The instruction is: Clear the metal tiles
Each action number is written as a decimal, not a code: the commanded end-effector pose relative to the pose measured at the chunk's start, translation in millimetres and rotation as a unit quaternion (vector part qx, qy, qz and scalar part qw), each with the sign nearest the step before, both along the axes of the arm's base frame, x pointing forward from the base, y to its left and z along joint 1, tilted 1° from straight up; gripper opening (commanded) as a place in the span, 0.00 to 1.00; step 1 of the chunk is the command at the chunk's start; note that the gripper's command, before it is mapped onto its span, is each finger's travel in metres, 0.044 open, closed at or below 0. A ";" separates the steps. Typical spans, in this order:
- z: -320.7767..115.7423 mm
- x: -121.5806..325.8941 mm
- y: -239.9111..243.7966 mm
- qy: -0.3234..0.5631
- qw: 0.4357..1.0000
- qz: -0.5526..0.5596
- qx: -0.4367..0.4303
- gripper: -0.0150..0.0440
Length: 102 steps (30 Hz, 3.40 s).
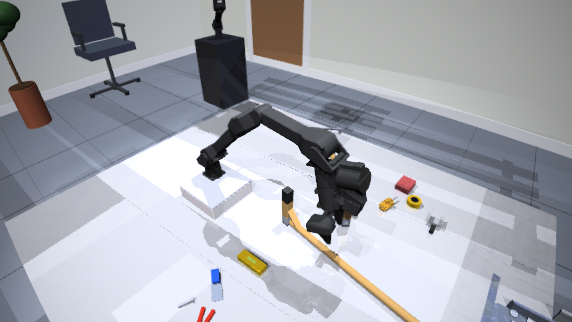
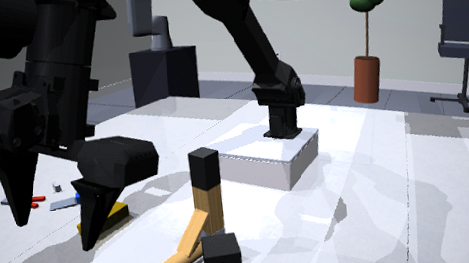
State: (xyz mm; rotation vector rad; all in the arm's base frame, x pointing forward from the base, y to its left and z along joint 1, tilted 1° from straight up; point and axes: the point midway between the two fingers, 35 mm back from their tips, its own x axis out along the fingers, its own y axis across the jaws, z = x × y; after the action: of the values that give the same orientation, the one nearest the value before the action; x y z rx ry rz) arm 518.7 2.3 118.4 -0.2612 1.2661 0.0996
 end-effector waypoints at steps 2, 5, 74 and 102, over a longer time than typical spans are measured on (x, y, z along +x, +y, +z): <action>17.7 -6.2 5.8 -0.020 1.000 -0.004 -0.004 1.00; 27.7 -9.5 8.6 -0.031 0.999 -0.004 -0.006 1.00; 203.6 -142.5 48.3 -0.307 0.951 -0.024 0.017 1.00; 239.5 -211.5 46.8 -0.417 0.907 -0.034 0.056 1.00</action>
State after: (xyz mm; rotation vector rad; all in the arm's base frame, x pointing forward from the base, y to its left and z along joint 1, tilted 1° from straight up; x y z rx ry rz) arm 317.0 50.0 356.1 -0.1468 0.4409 -0.0031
